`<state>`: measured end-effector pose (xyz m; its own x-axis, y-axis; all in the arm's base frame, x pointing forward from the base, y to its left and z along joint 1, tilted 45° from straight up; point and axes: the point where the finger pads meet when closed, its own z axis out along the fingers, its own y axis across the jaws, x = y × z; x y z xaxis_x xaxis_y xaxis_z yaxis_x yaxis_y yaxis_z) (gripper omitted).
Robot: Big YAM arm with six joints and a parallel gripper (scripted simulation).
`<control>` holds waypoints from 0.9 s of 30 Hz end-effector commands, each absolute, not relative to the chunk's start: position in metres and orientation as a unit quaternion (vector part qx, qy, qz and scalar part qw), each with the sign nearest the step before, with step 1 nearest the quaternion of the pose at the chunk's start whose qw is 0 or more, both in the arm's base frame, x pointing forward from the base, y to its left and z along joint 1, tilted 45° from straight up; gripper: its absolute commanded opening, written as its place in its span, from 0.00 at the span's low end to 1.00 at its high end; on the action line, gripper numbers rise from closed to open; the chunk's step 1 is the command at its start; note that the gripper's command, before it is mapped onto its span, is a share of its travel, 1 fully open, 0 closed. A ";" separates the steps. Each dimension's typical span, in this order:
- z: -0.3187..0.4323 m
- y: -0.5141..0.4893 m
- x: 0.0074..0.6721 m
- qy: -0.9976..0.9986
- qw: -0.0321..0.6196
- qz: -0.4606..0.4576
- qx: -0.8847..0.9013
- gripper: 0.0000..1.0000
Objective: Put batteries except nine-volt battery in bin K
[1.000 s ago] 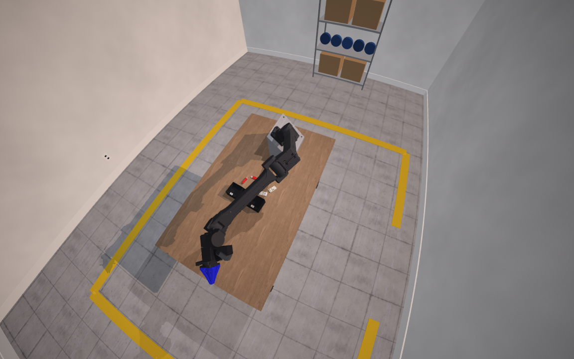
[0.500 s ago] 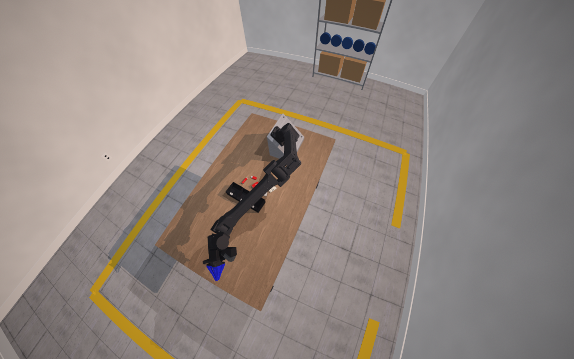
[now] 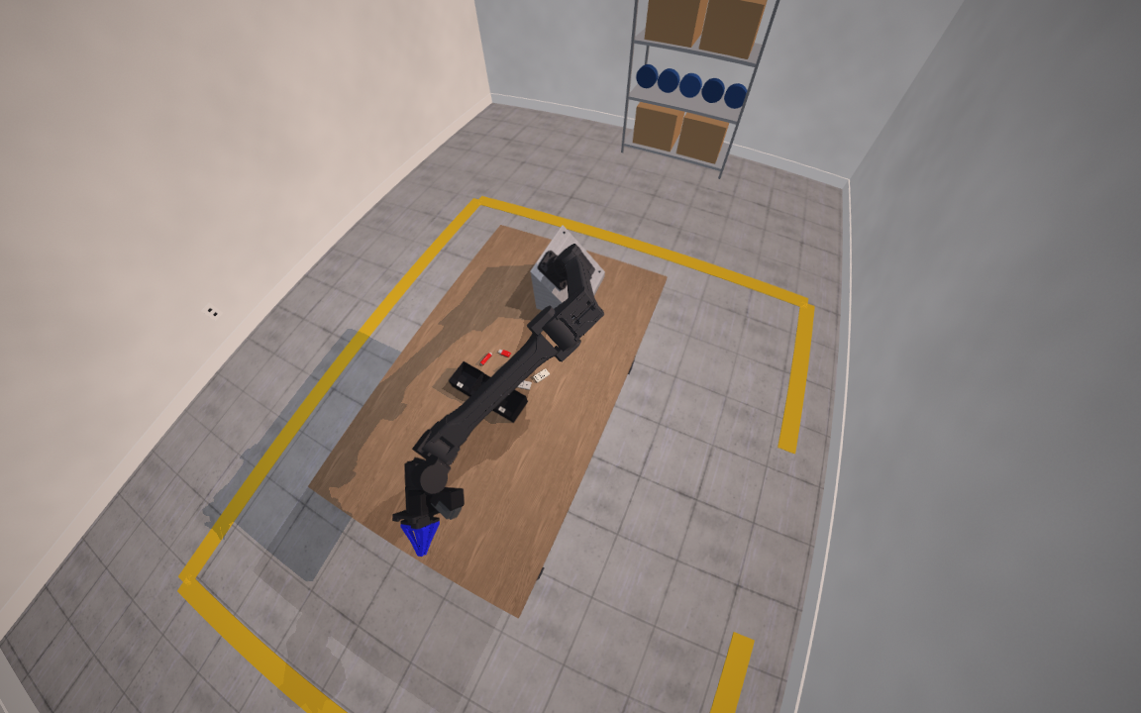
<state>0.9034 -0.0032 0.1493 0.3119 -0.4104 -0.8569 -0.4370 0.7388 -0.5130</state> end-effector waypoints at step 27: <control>0.105 -0.112 0.828 0.758 0.581 0.056 -0.291 0.08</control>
<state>0.8444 -0.0655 0.0883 -0.0946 -0.3746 -0.9224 -0.5412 0.7970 -0.2682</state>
